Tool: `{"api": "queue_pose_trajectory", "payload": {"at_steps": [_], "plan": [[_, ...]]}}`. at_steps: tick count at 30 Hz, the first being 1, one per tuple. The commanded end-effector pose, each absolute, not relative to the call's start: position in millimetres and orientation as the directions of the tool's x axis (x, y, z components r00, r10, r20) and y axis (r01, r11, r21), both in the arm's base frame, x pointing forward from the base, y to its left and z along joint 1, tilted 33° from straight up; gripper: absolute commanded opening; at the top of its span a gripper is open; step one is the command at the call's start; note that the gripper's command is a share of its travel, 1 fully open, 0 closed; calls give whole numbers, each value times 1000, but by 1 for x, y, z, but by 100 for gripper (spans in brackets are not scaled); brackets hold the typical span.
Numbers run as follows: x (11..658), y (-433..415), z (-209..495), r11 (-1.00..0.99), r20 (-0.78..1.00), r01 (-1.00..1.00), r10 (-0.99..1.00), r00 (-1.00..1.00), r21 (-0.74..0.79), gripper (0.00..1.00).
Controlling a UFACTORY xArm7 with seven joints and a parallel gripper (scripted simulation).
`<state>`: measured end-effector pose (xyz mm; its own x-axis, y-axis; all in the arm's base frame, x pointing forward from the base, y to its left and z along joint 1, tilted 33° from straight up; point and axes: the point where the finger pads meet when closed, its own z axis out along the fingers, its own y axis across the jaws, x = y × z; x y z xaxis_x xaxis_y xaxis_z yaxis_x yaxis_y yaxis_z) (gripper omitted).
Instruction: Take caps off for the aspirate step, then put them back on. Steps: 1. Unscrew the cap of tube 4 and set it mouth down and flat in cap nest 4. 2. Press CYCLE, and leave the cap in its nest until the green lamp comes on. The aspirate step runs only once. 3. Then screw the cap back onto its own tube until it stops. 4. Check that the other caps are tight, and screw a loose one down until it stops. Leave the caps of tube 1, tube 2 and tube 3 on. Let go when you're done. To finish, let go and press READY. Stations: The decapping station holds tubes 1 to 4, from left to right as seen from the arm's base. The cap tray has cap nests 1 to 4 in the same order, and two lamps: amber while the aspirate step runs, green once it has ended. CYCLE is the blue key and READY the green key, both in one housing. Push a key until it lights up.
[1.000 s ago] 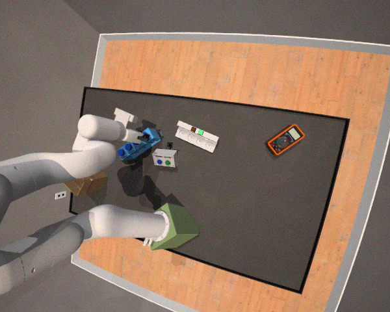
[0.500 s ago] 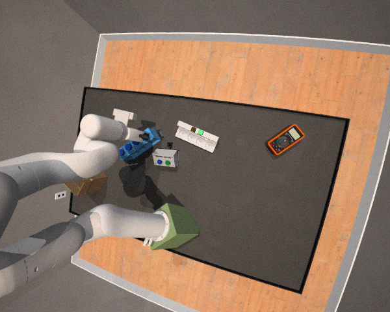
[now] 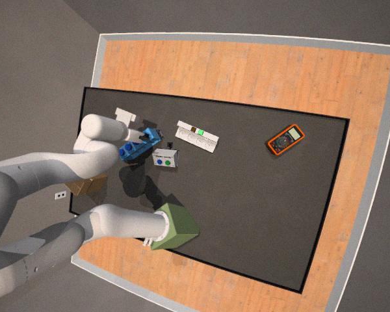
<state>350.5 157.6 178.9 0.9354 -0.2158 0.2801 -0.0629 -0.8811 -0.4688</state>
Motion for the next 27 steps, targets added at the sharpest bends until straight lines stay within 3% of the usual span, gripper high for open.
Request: {"api": "queue_pose_trajectory", "payload": {"at_steps": [1,11,16,27], "plan": [[352,158,180,-818,181,-260,-399,899,-513,0],[352,158,180,-586,-43,-600,-695,718,-544,0],[352,158,180,-502,-105,-679,-758,644,-536,0],[352,158,180,-103,-337,-897,-903,265,-430,0]]}}
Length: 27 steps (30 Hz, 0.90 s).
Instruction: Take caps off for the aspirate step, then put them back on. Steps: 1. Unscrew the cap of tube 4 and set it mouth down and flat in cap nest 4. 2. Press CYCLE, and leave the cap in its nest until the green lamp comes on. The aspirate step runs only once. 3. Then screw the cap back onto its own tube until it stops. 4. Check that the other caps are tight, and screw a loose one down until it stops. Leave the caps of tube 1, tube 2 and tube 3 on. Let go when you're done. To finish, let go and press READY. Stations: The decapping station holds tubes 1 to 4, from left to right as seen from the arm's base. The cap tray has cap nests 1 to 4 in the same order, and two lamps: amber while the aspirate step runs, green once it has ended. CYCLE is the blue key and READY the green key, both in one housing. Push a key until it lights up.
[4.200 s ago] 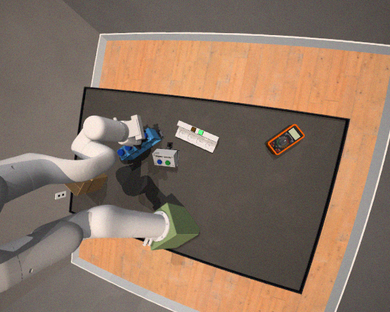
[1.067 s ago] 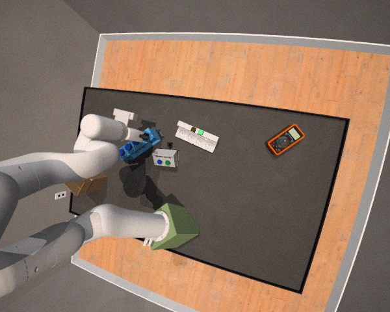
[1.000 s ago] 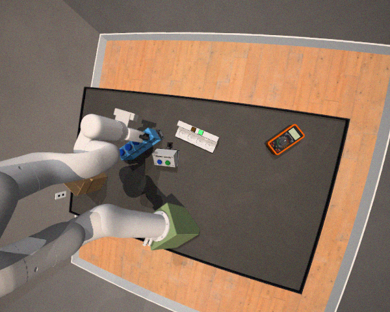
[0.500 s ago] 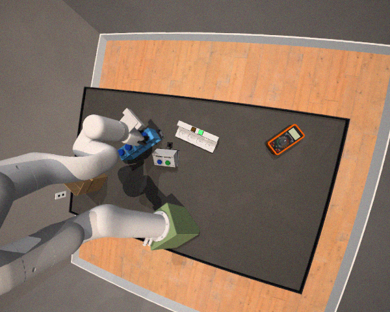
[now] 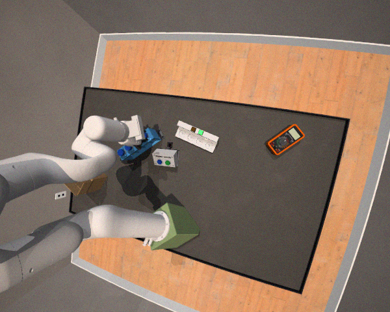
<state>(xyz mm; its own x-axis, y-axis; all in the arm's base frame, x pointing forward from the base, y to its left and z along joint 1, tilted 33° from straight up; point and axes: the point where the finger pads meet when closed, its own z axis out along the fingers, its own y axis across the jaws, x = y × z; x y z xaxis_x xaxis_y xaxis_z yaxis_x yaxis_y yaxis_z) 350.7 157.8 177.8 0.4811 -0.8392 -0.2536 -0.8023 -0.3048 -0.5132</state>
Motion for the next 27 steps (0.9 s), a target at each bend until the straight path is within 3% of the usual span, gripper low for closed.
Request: {"api": "queue_pose_trajectory", "payload": {"at_steps": [1,7,15,16,27], "plan": [[352,158,180,-69,-353,-906,-906,231,-417,0],[352,158,179,95,-420,-933,-905,64,-346,0],[352,158,179,95,-420,-933,-905,64,-346,0],[352,158,179,95,-420,-933,-905,64,-346,46],[352,158,179,95,-420,-933,-905,64,-346,46]]}}
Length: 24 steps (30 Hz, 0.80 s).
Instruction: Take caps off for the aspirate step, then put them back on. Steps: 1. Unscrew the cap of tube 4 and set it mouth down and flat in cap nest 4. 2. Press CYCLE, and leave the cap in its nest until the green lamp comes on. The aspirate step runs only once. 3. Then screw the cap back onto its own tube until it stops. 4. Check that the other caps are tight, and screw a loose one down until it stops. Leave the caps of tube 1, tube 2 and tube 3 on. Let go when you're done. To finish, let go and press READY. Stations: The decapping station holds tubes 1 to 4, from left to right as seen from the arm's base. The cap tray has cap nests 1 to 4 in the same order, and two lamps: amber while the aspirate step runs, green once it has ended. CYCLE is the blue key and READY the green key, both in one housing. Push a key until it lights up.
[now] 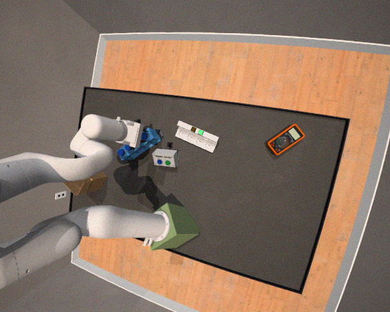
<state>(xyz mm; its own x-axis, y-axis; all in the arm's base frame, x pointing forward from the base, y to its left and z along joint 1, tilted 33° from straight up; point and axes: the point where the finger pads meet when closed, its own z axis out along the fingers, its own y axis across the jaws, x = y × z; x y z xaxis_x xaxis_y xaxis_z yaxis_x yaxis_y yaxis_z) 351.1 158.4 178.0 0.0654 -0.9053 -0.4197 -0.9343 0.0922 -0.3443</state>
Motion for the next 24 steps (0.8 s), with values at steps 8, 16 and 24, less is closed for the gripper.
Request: {"api": "queue_pose_trajectory", "payload": {"at_steps": [8,16,24], "plan": [[352,158,180,-260,-254,-837,-872,417,-481,46],[352,158,180,-505,-101,-678,-758,644,-534,46],[352,158,180,-707,62,-457,-575,816,-539,46]]}}
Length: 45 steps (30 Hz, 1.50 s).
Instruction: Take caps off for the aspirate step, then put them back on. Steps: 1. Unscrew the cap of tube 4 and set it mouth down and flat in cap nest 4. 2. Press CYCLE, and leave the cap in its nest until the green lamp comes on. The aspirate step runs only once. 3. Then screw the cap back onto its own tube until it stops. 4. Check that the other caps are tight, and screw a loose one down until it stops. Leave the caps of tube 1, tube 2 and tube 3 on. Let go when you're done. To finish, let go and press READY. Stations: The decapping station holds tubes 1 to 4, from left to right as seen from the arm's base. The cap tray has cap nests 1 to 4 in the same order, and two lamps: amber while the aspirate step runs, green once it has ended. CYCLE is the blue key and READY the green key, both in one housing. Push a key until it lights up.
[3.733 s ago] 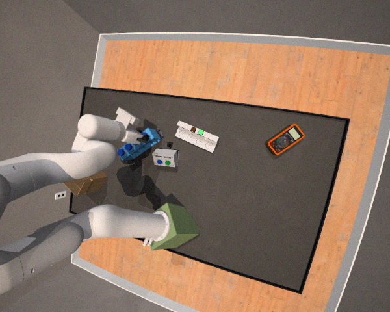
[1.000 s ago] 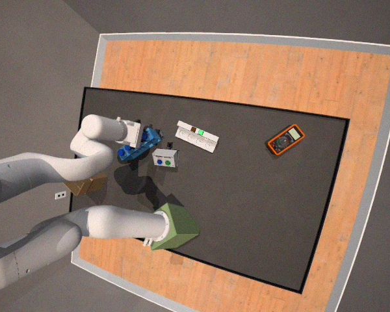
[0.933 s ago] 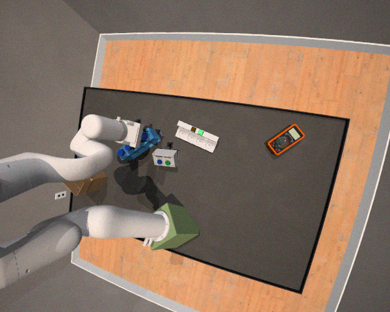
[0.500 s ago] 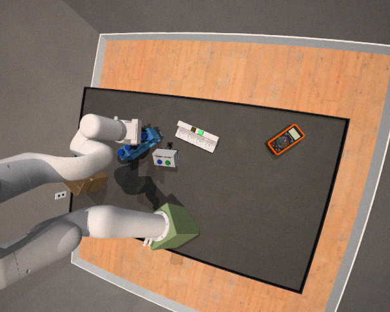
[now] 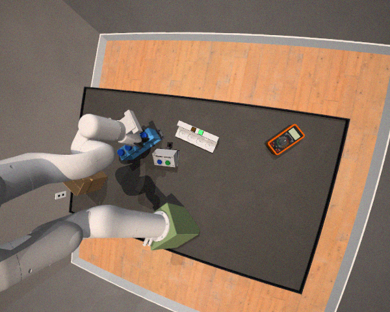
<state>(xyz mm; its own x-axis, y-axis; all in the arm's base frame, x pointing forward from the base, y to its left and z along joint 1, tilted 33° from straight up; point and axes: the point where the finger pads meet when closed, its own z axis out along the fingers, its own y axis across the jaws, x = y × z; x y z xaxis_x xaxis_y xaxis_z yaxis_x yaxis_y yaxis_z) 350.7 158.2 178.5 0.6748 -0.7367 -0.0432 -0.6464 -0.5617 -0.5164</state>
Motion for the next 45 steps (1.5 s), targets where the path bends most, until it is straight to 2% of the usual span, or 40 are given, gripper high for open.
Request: {"api": "queue_pose_trajectory", "payload": {"at_steps": [1,4,13,14,28,35,40,45], "plan": [[352,158,180,-729,82,-426,-547,833,-537,46],[352,158,180,-786,142,-328,-461,876,-525,46],[352,158,180,-789,146,-321,-454,879,-524,46],[352,158,180,-789,146,-321,-454,879,-524,0],[352,158,180,-789,146,-321,-454,879,-524,0],[352,158,180,-585,-43,-603,-697,716,-543,0],[352,158,180,-502,-105,-680,-759,643,-535,0],[352,158,179,-301,-233,-816,-858,457,-493,0]]}}
